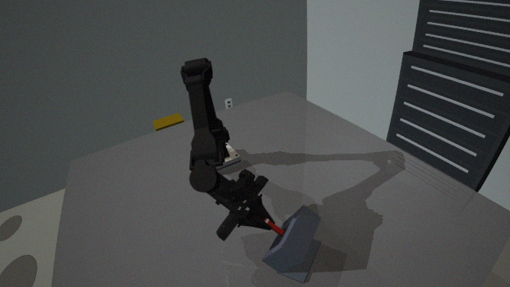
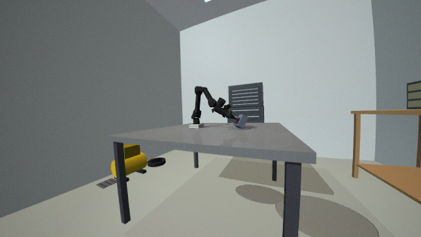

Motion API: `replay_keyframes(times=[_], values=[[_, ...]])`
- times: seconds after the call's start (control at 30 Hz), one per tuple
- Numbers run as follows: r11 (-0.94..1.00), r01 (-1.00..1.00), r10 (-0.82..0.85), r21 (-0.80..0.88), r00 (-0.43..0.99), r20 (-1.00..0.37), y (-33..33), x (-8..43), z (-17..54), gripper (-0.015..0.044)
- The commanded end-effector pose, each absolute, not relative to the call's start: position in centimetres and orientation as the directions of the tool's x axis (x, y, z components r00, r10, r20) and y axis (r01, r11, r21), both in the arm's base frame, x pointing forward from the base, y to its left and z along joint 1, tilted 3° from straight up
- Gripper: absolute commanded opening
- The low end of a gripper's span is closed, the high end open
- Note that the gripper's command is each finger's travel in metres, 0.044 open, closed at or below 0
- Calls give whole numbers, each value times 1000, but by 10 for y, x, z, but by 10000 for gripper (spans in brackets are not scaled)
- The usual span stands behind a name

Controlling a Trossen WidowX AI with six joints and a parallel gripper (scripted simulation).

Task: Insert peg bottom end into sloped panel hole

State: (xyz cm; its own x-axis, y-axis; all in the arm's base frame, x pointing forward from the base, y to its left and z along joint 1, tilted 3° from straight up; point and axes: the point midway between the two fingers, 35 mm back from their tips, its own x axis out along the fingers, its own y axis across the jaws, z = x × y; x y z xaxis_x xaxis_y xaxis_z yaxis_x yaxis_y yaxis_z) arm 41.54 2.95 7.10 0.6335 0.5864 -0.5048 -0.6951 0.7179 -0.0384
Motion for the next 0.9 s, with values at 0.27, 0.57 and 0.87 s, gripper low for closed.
replay_keyframes(times=[0.27, 0.57, 0.87], values=[[718, -695, 586, -38, 633, -505, 29, 415, 71, 341], [718, -695, 584, -38, 632, -509, 20, 408, 78, 440], [719, -694, 582, -38, 631, -512, 9, 399, 86, 440]])
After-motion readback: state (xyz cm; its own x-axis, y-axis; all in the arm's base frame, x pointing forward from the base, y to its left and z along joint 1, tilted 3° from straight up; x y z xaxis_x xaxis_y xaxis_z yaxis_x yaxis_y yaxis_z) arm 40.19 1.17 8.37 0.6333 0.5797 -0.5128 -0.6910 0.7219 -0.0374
